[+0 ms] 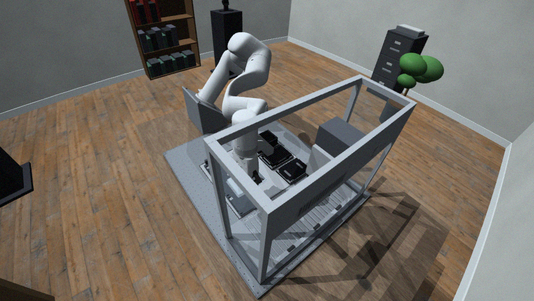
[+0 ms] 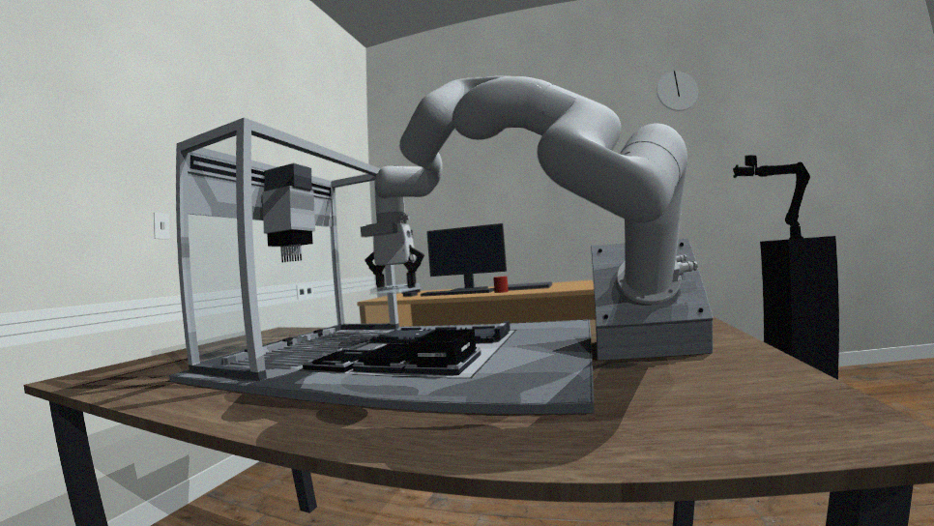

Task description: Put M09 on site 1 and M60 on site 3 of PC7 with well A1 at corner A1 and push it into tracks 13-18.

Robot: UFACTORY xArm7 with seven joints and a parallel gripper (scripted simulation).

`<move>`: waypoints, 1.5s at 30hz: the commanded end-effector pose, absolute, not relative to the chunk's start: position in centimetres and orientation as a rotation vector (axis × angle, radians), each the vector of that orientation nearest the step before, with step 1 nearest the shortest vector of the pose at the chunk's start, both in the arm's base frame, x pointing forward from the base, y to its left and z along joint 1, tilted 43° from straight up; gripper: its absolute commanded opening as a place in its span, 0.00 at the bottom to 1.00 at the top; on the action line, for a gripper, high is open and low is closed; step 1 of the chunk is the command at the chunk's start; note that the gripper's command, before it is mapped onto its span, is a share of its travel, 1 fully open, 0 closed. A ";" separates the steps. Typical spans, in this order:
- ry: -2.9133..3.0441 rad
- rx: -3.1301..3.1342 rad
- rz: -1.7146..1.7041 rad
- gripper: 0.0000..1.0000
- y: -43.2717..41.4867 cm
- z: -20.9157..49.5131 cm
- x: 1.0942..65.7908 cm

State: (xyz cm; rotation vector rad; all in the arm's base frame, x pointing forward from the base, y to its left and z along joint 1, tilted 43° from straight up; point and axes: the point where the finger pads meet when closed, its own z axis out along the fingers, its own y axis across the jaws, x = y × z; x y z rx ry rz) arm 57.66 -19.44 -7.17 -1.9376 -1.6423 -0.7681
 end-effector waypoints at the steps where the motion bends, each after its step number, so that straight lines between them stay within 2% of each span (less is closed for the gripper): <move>1: -1.644 -1.943 -0.770 0.00 -19.7 -7.0 57.7; 45: -1.644 -1.943 -0.770 0.00 -15.6 -11.5 58.4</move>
